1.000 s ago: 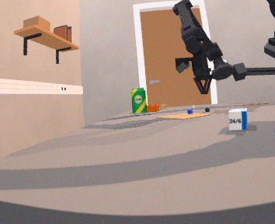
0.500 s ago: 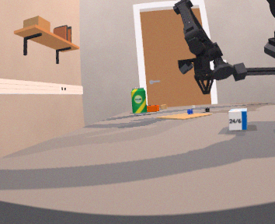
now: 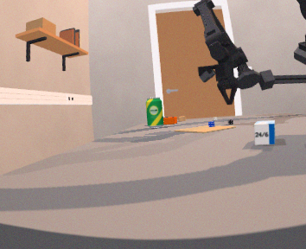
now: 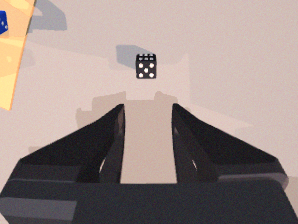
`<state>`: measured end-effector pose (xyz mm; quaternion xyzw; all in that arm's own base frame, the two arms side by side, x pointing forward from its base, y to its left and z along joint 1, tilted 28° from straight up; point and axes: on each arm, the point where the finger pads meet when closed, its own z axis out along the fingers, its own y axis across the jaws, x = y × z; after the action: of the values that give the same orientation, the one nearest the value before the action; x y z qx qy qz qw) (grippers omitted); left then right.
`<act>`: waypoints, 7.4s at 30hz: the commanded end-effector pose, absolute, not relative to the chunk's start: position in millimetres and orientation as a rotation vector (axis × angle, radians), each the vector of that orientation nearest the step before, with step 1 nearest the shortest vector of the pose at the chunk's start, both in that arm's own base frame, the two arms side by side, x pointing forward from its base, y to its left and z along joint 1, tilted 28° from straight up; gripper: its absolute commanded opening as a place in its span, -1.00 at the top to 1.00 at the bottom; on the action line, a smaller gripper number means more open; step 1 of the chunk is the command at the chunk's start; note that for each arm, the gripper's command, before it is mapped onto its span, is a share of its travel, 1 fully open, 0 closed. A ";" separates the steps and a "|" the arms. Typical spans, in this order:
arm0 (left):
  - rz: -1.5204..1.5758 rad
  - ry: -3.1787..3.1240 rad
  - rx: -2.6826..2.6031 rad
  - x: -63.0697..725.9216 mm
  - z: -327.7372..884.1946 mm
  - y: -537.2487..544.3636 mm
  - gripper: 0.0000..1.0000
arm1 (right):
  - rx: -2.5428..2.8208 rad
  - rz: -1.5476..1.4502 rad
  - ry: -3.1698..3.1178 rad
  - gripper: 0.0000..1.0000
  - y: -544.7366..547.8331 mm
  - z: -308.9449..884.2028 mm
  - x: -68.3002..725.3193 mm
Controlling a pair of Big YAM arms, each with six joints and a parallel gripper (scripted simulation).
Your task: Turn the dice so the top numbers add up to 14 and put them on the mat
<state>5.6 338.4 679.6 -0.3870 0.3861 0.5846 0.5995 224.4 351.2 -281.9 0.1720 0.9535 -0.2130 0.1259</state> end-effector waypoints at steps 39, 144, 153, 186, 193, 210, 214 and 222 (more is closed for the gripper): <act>1.388 0.860 -0.854 3.0 696.7 321.7 -1.00 | 0.500 -0.605 2.777 0.40 348.1 -295.1 230.0; 1.388 0.860 -0.854 3.0 696.7 321.7 -1.00 | 0.507 -0.591 2.775 0.40 335.8 -326.8 239.3; 1.388 0.860 -0.854 3.0 696.7 321.7 -1.00 | 0.507 -0.592 2.775 0.40 334.5 -326.3 238.5; 1.388 0.860 -0.854 3.0 696.7 321.7 -1.00 | 0.500 -0.585 2.776 0.40 333.9 -336.2 239.3; 1.388 0.860 -0.854 3.0 696.7 321.7 -1.00 | 0.504 -0.566 2.775 0.40 337.3 -343.1 245.4; 1.388 0.860 -0.854 3.0 696.7 321.7 -1.00 | 0.498 -0.571 2.775 0.40 335.0 -344.6 243.1; 1.388 0.860 -0.854 3.0 696.7 321.7 -1.00 | 0.498 -0.571 2.775 0.40 335.0 -344.6 243.1; 1.388 0.860 -0.854 3.0 696.7 321.7 -1.00 | 0.498 -0.571 2.775 0.40 335.0 -344.6 243.1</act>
<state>5.6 338.4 679.6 -0.3870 0.3861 0.5846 0.5995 236.8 321.1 -341.0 0.1738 0.9538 -0.2096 0.1272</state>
